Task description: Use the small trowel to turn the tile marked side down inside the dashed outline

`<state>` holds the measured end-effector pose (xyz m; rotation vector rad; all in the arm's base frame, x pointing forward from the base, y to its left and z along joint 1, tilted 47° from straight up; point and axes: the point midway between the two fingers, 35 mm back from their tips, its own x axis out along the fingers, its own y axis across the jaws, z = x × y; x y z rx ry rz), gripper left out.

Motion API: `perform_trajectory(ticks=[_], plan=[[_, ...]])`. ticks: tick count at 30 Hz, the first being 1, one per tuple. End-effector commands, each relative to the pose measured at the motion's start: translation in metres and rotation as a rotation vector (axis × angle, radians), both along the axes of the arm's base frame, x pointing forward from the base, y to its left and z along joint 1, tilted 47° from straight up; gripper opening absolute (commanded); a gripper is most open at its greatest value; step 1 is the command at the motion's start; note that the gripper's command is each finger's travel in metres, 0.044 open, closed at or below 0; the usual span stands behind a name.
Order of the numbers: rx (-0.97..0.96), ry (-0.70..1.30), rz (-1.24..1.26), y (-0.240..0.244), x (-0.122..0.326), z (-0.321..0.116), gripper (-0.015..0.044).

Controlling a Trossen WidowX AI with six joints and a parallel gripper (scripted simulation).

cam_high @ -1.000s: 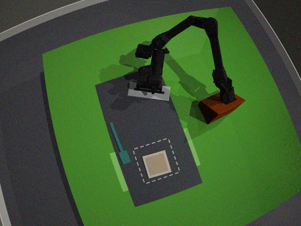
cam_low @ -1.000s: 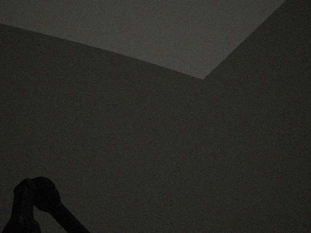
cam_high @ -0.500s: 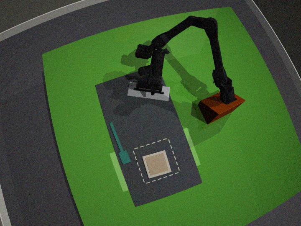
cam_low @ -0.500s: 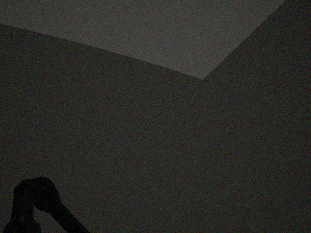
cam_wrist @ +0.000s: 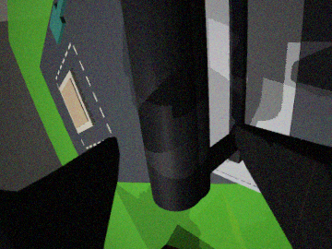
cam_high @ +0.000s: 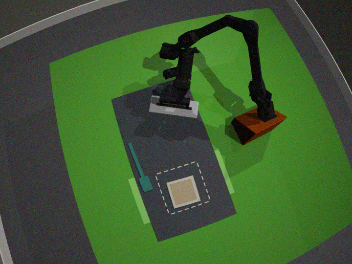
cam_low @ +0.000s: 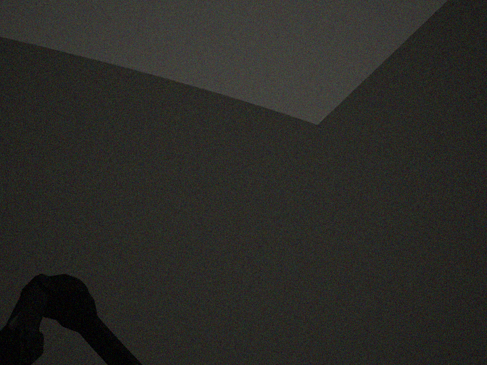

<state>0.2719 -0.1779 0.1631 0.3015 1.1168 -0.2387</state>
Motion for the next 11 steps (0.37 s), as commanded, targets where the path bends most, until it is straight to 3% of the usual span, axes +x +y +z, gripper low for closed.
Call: perform_trajectory(ticks=[1, 5, 11], plan=[[-0.008, -0.013, 0.005, 0.002, -0.007, 0.020, 0.0300], [-0.008, -0.012, 0.005, 0.010, -0.010, 0.023, 0.0300], [-0.006, -0.014, -0.001, 0.080, -0.047, 0.046, 0.0300]])
